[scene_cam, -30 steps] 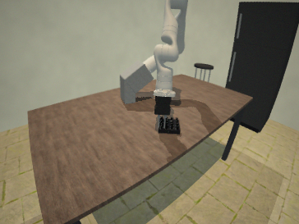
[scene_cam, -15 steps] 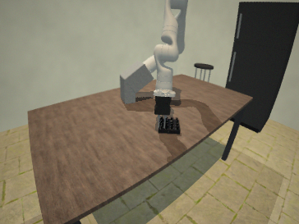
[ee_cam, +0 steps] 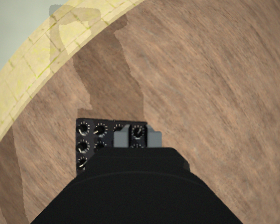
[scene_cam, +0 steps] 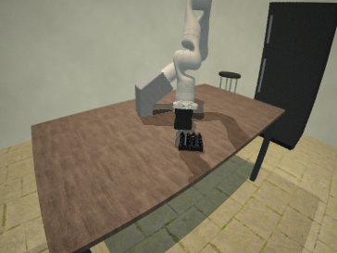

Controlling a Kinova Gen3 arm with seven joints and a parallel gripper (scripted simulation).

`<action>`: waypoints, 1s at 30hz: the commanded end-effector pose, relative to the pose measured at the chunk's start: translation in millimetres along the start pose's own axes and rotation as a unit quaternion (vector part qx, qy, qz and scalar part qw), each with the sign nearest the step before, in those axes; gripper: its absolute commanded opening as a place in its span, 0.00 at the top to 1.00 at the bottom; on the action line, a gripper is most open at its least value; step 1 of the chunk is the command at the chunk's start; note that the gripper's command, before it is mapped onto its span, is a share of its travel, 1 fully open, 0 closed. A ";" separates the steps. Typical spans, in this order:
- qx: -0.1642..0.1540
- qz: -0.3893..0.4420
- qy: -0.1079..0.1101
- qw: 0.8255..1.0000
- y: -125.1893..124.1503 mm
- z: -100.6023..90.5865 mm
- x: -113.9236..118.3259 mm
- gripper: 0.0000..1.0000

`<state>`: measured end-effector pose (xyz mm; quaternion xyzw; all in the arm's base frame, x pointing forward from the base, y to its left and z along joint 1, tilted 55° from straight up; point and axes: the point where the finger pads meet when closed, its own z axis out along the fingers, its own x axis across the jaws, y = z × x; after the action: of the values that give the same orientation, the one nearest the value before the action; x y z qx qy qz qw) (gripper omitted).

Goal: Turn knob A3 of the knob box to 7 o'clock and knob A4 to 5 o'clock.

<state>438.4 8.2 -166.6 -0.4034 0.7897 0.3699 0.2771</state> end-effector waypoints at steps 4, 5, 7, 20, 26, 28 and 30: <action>0.001 0.000 0.000 1.000 -0.8 -1.0 0.2 0.70; 0.001 0.000 0.000 1.000 -0.8 -1.0 0.2 0.70; 0.001 0.000 0.000 1.000 -0.8 -1.0 0.2 0.70; 0.001 0.000 0.000 1.000 -0.8 -1.0 0.2 0.70; 0.001 0.000 0.000 1.000 -0.8 -1.0 0.2 0.70; 0.001 0.000 0.000 1.000 -0.8 -1.0 0.2 0.70; 0.001 0.000 0.000 1.000 -0.8 -1.0 0.2 0.70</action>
<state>438.4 8.2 -166.6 -0.4034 0.7897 0.3699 0.2771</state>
